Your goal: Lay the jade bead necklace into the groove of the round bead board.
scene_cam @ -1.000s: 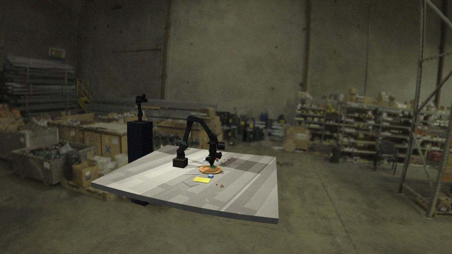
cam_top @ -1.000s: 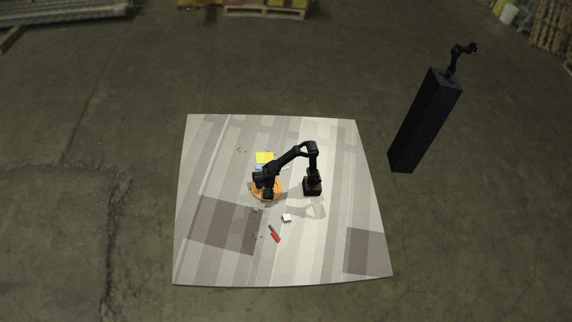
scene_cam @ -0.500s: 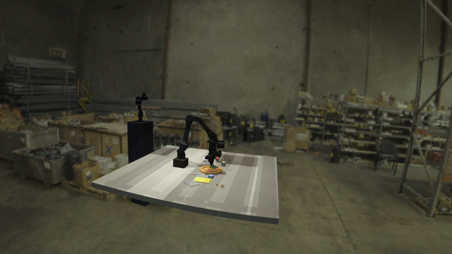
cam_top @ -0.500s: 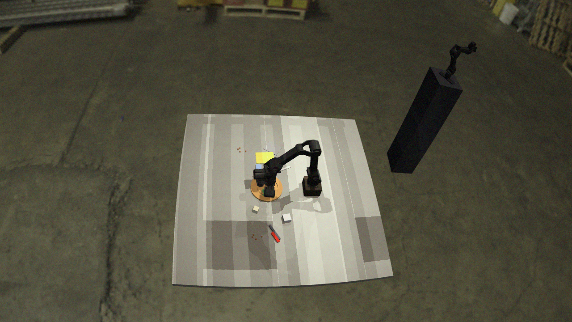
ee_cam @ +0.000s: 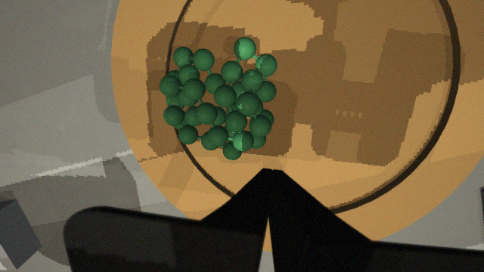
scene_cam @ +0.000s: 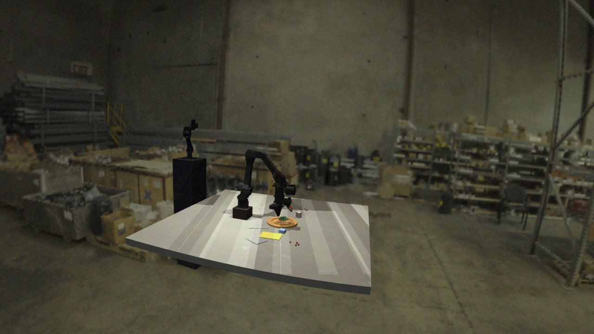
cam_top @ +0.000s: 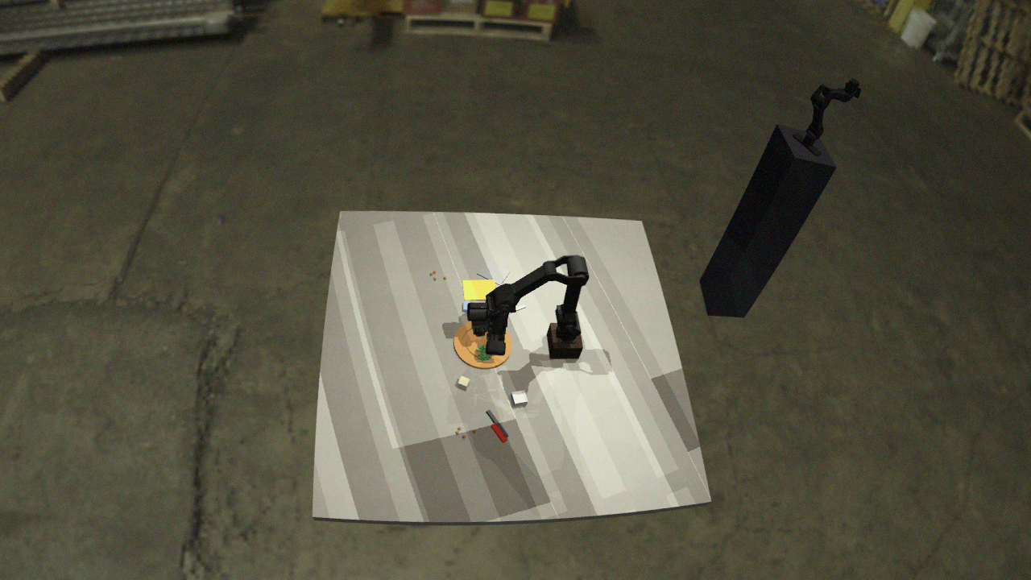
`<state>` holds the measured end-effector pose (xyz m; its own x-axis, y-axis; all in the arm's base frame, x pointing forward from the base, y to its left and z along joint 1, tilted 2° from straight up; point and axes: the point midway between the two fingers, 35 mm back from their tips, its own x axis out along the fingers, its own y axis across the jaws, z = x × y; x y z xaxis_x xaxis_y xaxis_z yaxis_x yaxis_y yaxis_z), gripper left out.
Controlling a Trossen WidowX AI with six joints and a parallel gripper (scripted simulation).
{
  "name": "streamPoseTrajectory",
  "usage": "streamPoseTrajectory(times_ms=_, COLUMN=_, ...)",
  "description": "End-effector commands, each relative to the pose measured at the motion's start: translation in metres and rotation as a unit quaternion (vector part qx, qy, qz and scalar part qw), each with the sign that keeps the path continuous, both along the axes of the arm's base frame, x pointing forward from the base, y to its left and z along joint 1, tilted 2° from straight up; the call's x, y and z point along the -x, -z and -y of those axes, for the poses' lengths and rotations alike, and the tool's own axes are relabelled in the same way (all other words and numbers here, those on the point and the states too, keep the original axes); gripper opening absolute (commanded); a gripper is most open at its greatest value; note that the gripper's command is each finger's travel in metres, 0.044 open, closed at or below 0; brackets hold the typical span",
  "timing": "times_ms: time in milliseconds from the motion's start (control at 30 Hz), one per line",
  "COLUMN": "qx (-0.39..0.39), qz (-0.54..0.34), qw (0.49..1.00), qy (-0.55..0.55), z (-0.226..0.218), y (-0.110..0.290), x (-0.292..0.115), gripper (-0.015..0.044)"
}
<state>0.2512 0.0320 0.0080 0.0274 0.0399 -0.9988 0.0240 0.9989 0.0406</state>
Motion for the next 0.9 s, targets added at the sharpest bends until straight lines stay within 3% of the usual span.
streamPoseTrajectory(times_ms=0, qx=-0.001, qz=-0.002, qw=1.0, qy=-0.001, z=0.001, y=0.002, x=0.003, gripper=0.0)
streamPoseTrajectory(times_ms=533, qx=-0.001, qz=-0.002, qw=1.0, qy=-0.001, z=0.0, y=0.019, x=0.002, gripper=0.0)
streamPoseTrajectory(times_ms=867, qx=0.0, qz=0.002, qw=1.0, qy=0.0, z=0.0, y=0.016, x=0.0, gripper=0.0263)
